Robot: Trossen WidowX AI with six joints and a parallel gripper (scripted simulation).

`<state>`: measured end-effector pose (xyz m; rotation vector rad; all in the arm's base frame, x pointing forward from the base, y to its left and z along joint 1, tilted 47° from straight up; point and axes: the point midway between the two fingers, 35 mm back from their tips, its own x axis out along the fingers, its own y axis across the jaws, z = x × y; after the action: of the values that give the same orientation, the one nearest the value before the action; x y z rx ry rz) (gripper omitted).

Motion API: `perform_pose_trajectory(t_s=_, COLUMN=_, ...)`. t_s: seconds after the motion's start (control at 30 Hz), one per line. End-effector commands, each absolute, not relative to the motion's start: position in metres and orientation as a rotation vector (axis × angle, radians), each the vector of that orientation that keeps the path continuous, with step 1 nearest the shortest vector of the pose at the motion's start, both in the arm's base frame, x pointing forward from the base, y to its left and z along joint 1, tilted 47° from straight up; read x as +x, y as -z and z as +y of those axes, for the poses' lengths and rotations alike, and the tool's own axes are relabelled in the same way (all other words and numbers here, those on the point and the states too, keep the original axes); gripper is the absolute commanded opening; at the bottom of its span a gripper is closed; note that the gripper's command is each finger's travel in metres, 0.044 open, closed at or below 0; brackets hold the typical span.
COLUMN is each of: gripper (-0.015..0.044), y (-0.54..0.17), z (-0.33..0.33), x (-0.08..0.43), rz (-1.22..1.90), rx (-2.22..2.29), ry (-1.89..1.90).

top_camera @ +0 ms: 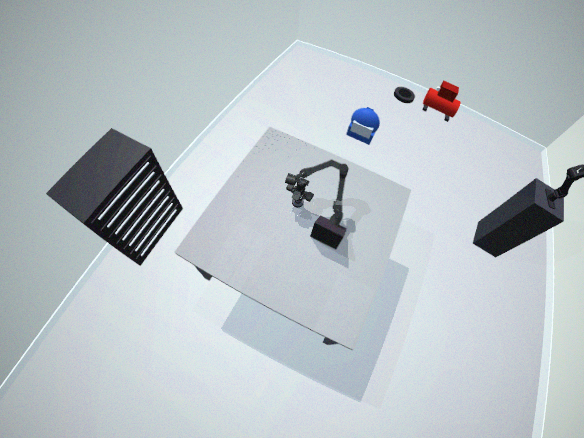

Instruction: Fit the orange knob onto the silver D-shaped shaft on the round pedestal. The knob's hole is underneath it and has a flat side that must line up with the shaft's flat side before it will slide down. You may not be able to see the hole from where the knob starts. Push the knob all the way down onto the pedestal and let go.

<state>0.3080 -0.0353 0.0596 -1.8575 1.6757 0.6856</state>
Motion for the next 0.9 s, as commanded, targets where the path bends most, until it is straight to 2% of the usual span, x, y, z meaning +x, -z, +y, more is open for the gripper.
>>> perform_pose_trajectory(t_s=0.0, gripper=0.0, y=-0.0586, z=-0.0362, x=0.3072, rz=1.677, rx=-1.862, ry=-0.691)
perform_pose_trajectory(t_s=0.67, gripper=0.0, y=-0.062, z=-0.0324, x=0.3102, rz=1.677, rx=-1.862, ry=-0.691)
perform_pose_trajectory(t_s=0.87, gripper=0.0, y=-0.0623, z=-0.0326, x=0.3119, rz=1.663, rx=-1.976, ry=-0.855)
